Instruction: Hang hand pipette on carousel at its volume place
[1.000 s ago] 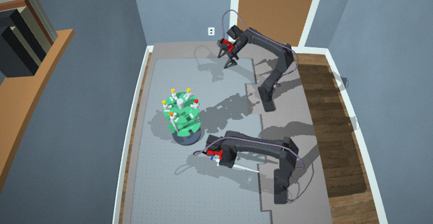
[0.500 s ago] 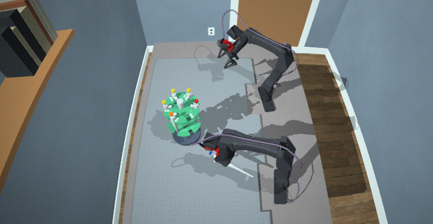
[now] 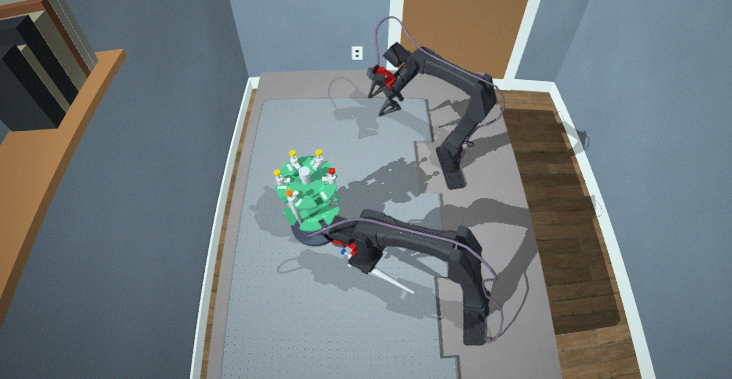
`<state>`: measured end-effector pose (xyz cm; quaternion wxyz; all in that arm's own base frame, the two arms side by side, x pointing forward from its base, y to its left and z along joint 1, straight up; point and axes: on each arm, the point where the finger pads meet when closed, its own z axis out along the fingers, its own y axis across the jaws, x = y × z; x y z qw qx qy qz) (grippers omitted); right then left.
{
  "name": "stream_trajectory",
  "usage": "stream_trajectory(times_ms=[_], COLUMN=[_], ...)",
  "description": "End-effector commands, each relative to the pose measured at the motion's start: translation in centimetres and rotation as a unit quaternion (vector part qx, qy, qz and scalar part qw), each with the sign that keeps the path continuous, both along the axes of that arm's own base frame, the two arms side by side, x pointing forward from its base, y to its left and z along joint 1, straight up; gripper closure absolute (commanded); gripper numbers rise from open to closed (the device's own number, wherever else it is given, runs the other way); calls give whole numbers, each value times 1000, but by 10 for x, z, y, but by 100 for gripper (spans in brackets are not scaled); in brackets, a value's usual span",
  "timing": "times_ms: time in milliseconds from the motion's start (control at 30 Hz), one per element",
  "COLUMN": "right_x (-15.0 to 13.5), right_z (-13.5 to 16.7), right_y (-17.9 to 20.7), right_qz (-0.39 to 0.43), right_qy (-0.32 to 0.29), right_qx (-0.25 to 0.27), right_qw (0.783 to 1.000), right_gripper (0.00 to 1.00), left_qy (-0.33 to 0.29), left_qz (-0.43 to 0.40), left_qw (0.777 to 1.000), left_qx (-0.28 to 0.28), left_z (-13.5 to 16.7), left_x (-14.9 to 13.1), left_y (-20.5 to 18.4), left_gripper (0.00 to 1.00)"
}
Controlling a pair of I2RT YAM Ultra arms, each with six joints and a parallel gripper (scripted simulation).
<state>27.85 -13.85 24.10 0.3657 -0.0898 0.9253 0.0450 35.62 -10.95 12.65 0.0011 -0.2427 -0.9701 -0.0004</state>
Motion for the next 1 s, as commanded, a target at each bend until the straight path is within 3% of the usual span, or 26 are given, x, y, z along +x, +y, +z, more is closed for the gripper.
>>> stream_trajectory(times_ms=[0,333,367,400,567,867,967], right_x=[5,5,5,5,5,5,5], right_z=[12,12,12,12,12,12,12], right_y=[-4,-4,-4,-4,-4,-4,-4], right_qz=[3,3,3,3,3,3,3], right_qy=[-21,-21,-21,-21,-21,-21,-21], right_qx=[-9,-9,-9,-9,-9,-9,-9], right_qw=[1000,1000,1000,1000,1000,1000,1000], right_gripper=[0,0,0,0,0,0,0], left_qy=[-2,-2,-47,-43,-124,-126,-174], left_qz=[-1,-1,-2,-1,1,2,3], left_qw=[1000,1000,999,999,990,990,980], left_qx=[-2,-2,-24,-26,-68,-69,-94], left_z=[9,9,26,17,31,32,41], left_x=[9,32,39,33,43,44,49], left_y=[-10,-23,-27,-22,-22,-23,-24], left_gripper=[88,88,88,88,88,88,88])
